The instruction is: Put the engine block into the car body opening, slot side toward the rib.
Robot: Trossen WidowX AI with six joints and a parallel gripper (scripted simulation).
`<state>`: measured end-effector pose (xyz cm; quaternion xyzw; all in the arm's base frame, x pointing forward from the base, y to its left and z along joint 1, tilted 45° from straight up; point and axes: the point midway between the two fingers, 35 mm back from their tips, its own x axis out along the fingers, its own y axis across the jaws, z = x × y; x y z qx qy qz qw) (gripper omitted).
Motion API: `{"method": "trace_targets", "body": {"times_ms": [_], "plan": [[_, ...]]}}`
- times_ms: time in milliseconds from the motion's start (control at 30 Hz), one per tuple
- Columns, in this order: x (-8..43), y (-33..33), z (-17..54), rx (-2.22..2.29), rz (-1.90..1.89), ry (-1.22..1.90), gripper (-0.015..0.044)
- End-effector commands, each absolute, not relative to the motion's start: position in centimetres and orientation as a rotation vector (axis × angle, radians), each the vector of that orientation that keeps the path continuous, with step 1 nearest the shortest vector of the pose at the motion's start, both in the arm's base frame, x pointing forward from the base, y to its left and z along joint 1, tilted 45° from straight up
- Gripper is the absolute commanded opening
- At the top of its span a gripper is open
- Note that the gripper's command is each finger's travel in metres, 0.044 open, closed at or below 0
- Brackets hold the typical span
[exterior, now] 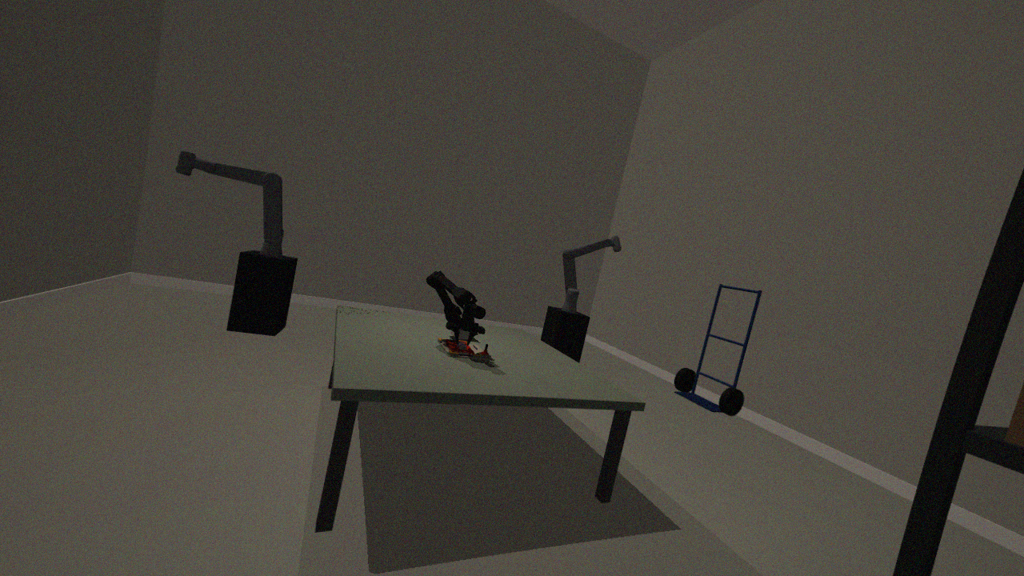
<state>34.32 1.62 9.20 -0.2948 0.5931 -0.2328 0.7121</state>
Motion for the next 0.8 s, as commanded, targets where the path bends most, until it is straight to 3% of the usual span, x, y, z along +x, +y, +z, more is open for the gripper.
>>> {"method": "trace_targets", "body": {"times_ms": [0, 133, 667, 767], "plan": [[34.32, 1.61, 9.22, -0.654, -0.517, 1.315, 0.0342], [34.32, 1.61, 9.22, -0.654, -0.517, 1.315, 0.044], [33.89, 2.5, 10.08, -0.662, -0.518, 1.315, 0.044], [33.89, 2.5, 10.08, -0.662, -0.518, 1.315, 0.0361]]}}
